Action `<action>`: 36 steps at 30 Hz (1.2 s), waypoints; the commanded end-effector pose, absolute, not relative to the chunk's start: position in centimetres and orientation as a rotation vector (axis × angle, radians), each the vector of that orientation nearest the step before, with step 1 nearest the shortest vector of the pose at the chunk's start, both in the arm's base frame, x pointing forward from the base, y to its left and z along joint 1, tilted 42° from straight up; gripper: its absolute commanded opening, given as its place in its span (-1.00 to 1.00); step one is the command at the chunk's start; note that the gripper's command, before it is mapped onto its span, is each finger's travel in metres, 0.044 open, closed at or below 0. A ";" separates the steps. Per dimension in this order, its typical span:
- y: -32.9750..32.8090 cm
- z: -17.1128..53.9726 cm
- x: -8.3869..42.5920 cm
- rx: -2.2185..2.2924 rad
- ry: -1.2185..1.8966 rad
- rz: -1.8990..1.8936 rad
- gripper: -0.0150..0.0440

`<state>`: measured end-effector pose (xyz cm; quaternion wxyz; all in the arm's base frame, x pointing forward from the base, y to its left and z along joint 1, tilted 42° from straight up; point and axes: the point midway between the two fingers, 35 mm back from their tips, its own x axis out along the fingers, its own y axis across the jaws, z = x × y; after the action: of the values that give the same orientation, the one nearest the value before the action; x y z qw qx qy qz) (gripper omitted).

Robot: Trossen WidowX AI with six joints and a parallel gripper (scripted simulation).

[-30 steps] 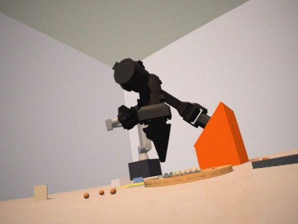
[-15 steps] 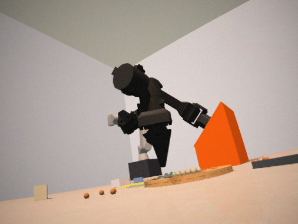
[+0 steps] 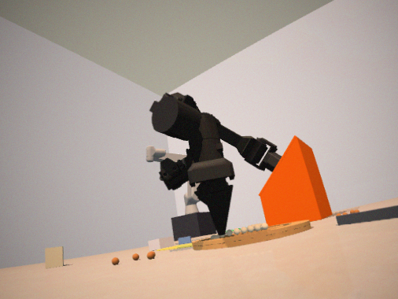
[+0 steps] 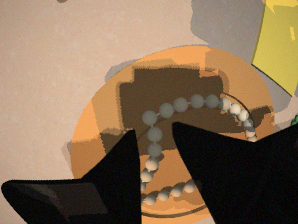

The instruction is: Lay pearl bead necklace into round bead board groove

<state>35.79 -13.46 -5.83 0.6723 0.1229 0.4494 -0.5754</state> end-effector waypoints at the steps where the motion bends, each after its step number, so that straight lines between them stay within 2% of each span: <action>1: -13.5 -5.8 35.8 0.278 1.011 -1.296 -0.26; 4: -13.5 -5.8 35.8 0.278 1.011 -1.296 -0.49; 36: -13.0 -5.5 35.8 0.272 1.016 -1.294 -0.49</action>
<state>35.69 -13.42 -5.82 0.6710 0.1211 0.4517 -0.5753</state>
